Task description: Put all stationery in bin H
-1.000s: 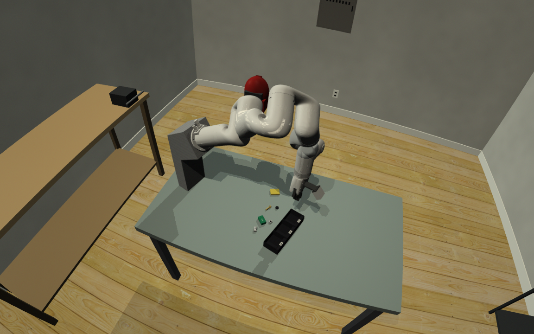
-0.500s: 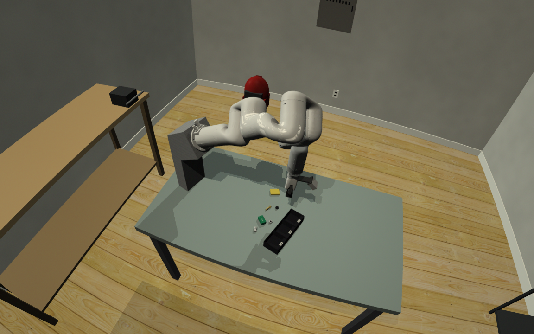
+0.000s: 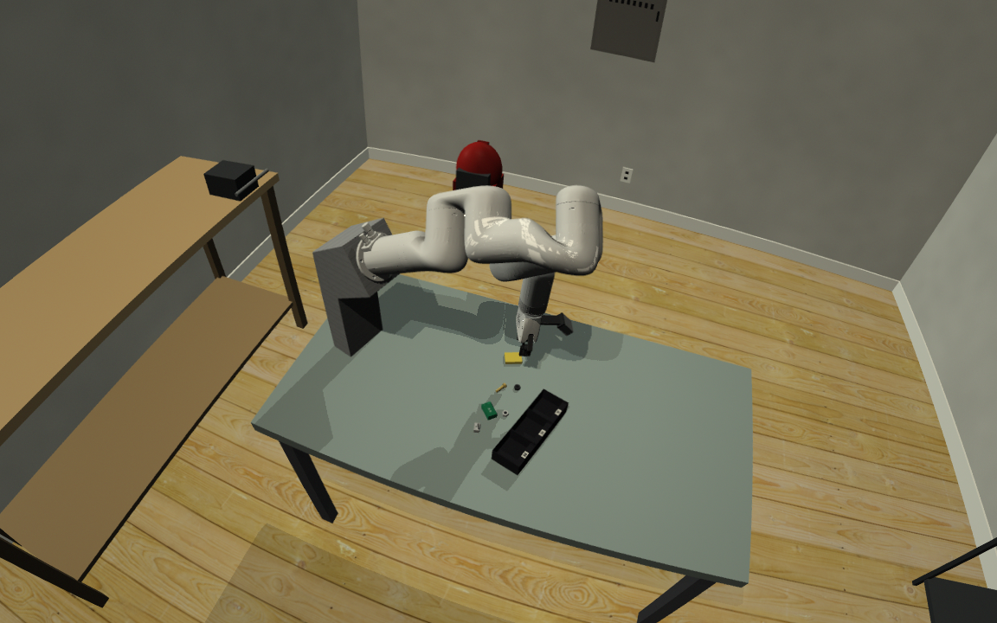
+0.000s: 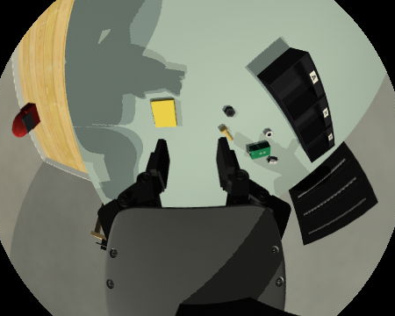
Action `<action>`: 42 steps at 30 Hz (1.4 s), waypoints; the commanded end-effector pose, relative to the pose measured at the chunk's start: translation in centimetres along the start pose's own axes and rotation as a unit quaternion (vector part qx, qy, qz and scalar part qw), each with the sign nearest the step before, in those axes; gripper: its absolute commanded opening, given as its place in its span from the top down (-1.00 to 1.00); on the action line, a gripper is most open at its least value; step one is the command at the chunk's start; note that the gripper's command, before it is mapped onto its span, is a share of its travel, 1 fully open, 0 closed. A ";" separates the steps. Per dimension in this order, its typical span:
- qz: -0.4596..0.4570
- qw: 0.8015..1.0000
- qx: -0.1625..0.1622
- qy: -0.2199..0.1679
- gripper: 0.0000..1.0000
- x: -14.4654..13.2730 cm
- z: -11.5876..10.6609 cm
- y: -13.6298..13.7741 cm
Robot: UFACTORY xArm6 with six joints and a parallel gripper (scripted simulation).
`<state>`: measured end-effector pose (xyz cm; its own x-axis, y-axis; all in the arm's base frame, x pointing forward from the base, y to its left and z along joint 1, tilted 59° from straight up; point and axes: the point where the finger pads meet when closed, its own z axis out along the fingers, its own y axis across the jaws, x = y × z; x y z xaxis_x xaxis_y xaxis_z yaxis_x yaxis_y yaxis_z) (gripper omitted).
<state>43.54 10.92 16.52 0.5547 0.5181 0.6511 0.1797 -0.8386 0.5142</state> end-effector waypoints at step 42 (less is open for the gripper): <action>0.001 1.000 -0.014 0.024 -0.12 -1.4 4.1 -5.1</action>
<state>45.19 13.71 10.68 0.5167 0.5243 0.6768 0.1545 -0.8347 0.5286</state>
